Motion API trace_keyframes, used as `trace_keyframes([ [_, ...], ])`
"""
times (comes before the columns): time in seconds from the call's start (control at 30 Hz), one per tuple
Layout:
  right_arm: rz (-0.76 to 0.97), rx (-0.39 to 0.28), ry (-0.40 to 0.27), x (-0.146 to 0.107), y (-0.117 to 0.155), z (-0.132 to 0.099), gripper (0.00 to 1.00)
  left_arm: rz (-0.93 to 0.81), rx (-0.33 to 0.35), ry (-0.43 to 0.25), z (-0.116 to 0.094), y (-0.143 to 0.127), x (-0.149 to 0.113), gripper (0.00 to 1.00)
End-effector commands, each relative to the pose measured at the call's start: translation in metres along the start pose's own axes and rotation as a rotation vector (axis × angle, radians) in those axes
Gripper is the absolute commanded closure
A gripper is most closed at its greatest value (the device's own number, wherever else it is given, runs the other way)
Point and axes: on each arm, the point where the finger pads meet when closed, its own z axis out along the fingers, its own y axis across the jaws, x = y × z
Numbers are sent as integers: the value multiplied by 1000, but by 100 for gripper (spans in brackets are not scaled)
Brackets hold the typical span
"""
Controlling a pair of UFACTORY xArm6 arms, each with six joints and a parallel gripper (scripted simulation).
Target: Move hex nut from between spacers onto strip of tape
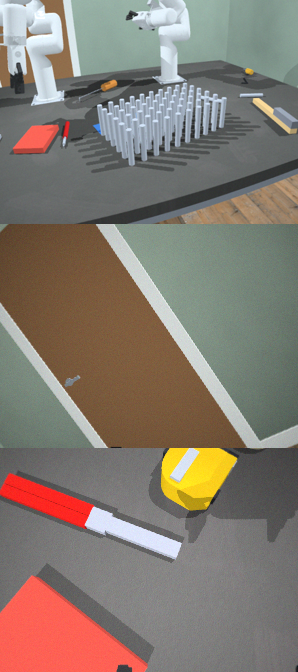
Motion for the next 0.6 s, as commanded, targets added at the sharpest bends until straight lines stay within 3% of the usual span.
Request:
trace_keyframes([
  [0.0,3,2,1,3,0,-1,0,-29,-48,-23,2,6,-10,0],
  [0.1,9,-3,-1,11,3,-1,0,-93,-169,-83,5,22,-34,0],
  [0.33,48,-31,-17,53,26,-2,0,-146,-315,-165,6,40,-62,0],
  [0.4,48,-31,-17,53,26,-2,0,-146,-315,-165,6,40,-62,0],
  [0.43,56,-36,-21,62,32,-3,0,-161,-380,-205,5,47,-74,0],
  [0.57,83,-52,-34,89,52,-4,0,-173,-459,-255,3,55,-89,0],
])
